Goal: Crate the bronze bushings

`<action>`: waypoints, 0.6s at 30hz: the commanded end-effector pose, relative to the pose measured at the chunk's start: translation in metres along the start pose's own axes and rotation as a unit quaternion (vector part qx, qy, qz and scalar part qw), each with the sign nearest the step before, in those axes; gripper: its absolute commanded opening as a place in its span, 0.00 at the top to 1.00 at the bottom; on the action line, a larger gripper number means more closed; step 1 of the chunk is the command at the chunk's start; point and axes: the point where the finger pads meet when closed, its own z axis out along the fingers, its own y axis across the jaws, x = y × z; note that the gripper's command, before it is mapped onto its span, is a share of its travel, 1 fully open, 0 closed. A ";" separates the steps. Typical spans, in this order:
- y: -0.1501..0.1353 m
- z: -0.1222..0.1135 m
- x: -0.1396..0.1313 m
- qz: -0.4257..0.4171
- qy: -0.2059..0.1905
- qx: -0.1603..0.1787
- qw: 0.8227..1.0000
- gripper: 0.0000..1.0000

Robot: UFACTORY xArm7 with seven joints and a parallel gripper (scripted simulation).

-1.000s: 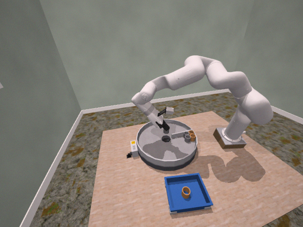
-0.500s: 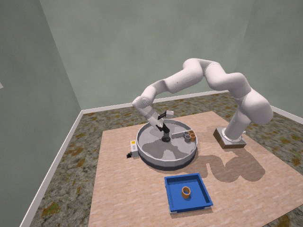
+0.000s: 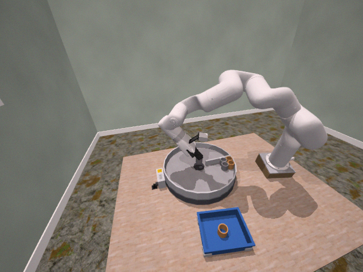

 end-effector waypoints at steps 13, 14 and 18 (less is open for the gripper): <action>0.000 0.013 -0.012 0.000 -0.002 0.000 1.000 1.00; 0.000 0.014 -0.013 0.000 -0.002 0.000 1.000 1.00; 0.000 0.016 -0.015 0.000 -0.002 0.000 1.000 1.00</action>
